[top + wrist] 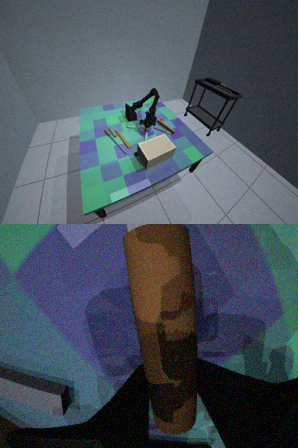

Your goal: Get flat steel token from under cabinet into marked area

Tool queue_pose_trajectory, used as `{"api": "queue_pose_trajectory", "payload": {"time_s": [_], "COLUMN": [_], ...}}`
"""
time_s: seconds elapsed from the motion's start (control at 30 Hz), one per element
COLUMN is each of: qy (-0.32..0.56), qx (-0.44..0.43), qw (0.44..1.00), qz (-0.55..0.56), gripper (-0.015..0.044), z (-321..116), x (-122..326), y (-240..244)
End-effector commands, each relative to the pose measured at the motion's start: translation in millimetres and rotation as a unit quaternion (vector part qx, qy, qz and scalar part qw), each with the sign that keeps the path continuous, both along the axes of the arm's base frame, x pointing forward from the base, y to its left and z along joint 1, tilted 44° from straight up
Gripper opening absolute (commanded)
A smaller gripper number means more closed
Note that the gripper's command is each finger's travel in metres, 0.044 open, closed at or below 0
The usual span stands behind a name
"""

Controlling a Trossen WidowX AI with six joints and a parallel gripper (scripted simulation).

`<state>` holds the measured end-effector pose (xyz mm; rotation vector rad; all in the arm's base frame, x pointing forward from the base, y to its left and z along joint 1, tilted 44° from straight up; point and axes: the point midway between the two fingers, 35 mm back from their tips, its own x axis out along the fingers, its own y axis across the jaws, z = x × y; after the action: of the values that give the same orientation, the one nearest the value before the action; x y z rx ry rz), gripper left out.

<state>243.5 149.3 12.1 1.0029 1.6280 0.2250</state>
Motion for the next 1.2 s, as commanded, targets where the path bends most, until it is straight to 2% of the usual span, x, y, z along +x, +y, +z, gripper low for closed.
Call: {"api": "queue_pose_trajectory", "payload": {"time_s": [0.0, 1.17], "qy": [0.000, 0.002], "qx": [-0.001, -0.002], "qw": [1.000, 1.000], "qz": [-0.003, -0.005], "gripper": [0.0000, 0.0000], "z": [-3, -30], "x": [2, 11], "y": [-5, -33]}}
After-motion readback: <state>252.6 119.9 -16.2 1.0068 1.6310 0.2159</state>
